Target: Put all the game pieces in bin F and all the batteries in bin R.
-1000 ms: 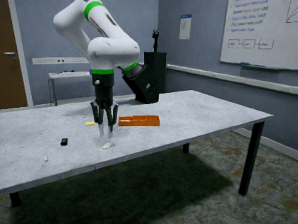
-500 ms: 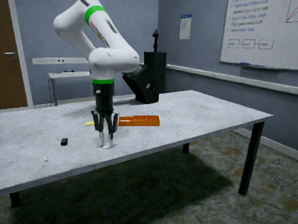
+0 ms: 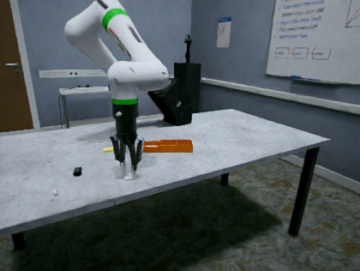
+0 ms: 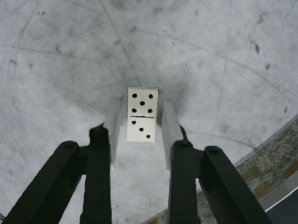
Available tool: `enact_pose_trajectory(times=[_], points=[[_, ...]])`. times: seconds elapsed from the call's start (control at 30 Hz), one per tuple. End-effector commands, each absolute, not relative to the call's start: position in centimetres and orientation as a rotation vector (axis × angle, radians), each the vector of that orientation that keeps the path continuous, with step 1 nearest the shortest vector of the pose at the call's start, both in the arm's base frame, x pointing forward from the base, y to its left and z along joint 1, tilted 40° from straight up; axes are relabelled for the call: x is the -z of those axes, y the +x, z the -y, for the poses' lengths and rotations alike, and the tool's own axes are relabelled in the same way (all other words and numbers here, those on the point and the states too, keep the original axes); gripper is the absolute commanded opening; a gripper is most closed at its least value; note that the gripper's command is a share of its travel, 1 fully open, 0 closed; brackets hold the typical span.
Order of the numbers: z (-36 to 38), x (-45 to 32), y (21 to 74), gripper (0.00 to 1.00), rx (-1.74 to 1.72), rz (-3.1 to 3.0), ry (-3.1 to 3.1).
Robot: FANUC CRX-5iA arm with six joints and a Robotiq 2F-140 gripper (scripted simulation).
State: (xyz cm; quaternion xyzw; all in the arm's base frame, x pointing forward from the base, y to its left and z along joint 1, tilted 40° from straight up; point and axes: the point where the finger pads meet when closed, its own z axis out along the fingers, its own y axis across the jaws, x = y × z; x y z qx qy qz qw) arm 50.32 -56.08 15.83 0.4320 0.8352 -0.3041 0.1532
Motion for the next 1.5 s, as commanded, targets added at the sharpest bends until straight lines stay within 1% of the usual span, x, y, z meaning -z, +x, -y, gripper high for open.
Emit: enact_pose_trajectory(times=[0.0,0.1,0.13,1.17,1.47], points=[[56.1,-15.8,50.3,0.32,0.872,-2.395,1.238],[56.1,-15.8,50.3,0.32,0.872,-2.395,1.238],[56.1,-15.8,50.3,0.21,0.872,-2.395,1.238],[56.1,-15.8,50.3,0.21,0.872,-2.395,1.238],[54.1,-18.2,50.4,0.21,0.872,-2.395,1.238]])
